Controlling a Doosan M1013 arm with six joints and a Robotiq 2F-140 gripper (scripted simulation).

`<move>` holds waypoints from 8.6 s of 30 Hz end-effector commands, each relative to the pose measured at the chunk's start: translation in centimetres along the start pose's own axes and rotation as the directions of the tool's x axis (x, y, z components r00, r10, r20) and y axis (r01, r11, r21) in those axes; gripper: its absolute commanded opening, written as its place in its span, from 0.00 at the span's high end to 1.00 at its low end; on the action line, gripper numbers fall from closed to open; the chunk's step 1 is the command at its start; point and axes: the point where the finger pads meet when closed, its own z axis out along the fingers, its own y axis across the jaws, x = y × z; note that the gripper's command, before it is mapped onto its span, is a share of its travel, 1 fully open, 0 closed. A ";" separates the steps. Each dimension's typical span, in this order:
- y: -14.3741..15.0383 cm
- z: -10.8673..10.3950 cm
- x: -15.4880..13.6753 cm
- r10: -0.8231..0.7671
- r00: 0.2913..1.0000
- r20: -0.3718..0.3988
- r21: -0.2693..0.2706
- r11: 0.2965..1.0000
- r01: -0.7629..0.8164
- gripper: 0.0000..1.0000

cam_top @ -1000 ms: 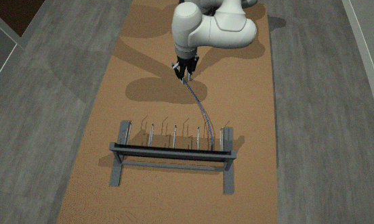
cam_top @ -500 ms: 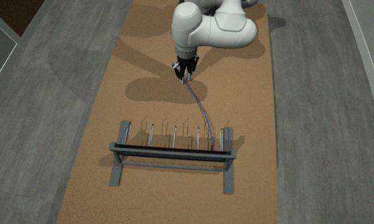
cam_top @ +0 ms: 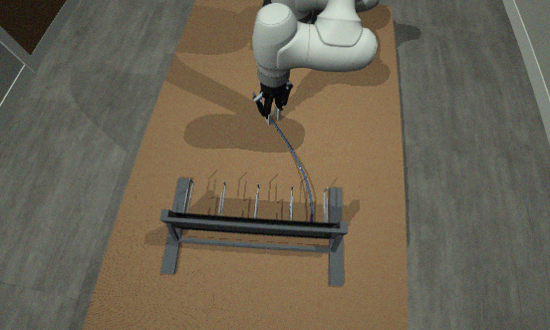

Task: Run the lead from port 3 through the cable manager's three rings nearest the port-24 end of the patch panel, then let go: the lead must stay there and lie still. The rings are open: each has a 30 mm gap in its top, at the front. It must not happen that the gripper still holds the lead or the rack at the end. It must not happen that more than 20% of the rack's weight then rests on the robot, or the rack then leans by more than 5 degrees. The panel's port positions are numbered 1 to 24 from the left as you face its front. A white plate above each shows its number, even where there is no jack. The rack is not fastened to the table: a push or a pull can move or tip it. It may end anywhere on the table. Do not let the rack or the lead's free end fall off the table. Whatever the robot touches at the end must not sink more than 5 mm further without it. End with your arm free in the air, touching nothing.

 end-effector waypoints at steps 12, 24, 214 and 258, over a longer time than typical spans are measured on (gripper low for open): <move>0.0 0.6 0.4 -0.002 1.000 -0.006 -0.001 1.000 0.002 0.80; 0.0 1.0 0.4 -0.002 1.000 -0.006 -0.001 1.000 0.002 0.80; 0.0 -2.9 0.4 -0.002 1.000 -0.006 -0.001 1.000 0.002 1.00; -30.5 -15.4 -13.3 -0.823 0.568 -0.002 -0.005 0.568 0.823 1.00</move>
